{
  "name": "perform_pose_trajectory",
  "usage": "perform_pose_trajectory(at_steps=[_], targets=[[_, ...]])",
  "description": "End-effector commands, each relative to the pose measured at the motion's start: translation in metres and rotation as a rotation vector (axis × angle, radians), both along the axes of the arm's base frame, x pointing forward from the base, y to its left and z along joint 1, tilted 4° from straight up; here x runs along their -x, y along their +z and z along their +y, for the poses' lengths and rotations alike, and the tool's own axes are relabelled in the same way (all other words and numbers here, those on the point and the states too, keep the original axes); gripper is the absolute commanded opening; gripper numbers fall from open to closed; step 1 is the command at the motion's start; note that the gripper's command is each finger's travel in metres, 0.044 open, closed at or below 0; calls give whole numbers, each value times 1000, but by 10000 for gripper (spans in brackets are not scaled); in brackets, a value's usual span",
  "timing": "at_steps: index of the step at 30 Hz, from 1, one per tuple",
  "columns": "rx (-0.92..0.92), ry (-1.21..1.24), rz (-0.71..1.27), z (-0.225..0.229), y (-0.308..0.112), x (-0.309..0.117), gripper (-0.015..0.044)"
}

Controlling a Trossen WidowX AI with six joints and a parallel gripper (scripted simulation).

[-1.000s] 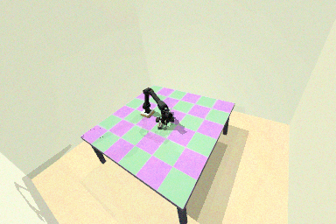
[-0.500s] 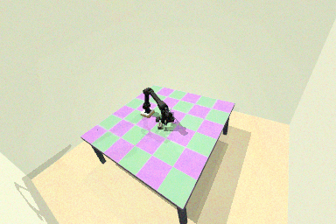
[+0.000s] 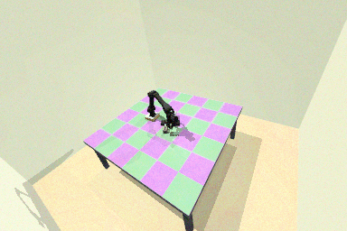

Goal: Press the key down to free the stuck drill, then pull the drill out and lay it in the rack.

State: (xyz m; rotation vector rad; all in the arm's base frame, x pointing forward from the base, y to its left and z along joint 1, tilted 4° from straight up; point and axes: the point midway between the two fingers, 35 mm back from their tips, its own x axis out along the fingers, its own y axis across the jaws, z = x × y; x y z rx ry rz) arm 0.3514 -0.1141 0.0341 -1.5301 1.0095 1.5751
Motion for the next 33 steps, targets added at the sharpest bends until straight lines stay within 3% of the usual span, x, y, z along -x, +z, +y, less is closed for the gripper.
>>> perform_pose_trajectory(at_steps=[1, 33], targets=[[3, -3, -5, -1, 3, -2, 0], [4, -3, -4, -13, 5, 10, 0]])
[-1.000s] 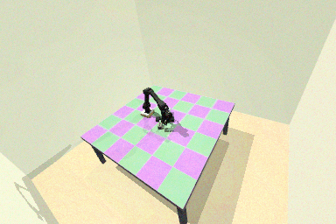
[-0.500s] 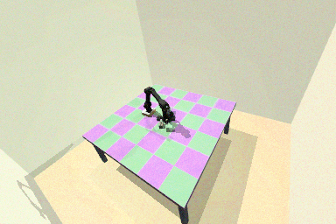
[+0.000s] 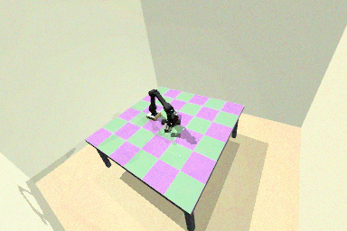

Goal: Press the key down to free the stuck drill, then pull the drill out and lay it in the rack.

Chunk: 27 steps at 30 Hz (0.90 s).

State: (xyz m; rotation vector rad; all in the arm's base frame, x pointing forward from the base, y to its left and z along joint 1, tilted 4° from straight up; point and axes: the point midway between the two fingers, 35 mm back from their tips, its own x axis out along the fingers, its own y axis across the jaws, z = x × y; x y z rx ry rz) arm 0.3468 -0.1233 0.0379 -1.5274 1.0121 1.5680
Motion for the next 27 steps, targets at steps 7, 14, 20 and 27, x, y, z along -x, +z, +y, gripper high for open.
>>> perform_pose_trajectory(at_steps=[7, 14, 20, 27], targets=[[5, 3, 0, -12, 0, 14, 0], [5, 3, 0, -19, 0, 21, 0], [6, 3, 1, -25, 0, 28, 0], [6, 3, 1, -32, 0, 37, 0]])
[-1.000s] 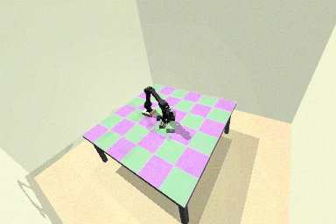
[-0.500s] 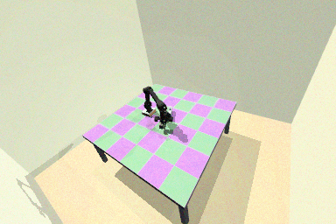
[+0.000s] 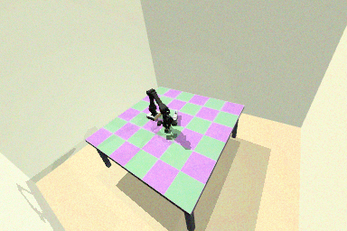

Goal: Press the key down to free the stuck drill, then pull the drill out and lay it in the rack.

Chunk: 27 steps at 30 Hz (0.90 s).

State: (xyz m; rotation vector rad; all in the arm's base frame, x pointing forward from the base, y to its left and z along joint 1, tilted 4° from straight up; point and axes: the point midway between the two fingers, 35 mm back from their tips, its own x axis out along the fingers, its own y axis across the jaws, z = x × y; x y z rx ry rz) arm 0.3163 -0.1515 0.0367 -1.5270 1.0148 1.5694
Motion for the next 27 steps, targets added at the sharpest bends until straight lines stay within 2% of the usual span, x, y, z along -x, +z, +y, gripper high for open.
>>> perform_pose_trajectory(at_steps=[1, 14, 27], targets=[[5, 3, -1, -4, 2, 7, 0], [6, 3, 1, -14, 6, 23, 0], [6, 3, 0, -14, -12, 20, 0]])
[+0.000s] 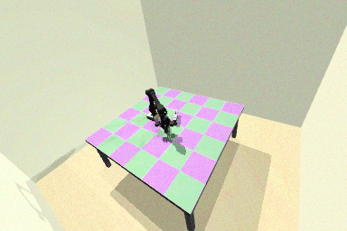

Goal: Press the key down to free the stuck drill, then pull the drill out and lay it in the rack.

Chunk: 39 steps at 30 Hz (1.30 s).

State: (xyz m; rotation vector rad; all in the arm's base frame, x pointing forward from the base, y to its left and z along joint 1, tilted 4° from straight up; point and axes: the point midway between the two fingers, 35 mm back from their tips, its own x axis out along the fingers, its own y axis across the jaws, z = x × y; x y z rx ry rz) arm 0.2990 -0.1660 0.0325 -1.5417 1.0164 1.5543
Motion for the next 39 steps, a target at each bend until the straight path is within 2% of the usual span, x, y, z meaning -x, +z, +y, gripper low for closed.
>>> perform_pose_trajectory(at_steps=[1, 39], targets=[[-4, 4, 14, 1, -8, 3, 0], [-4, 4, 14, 0, -36, 3, 0]])
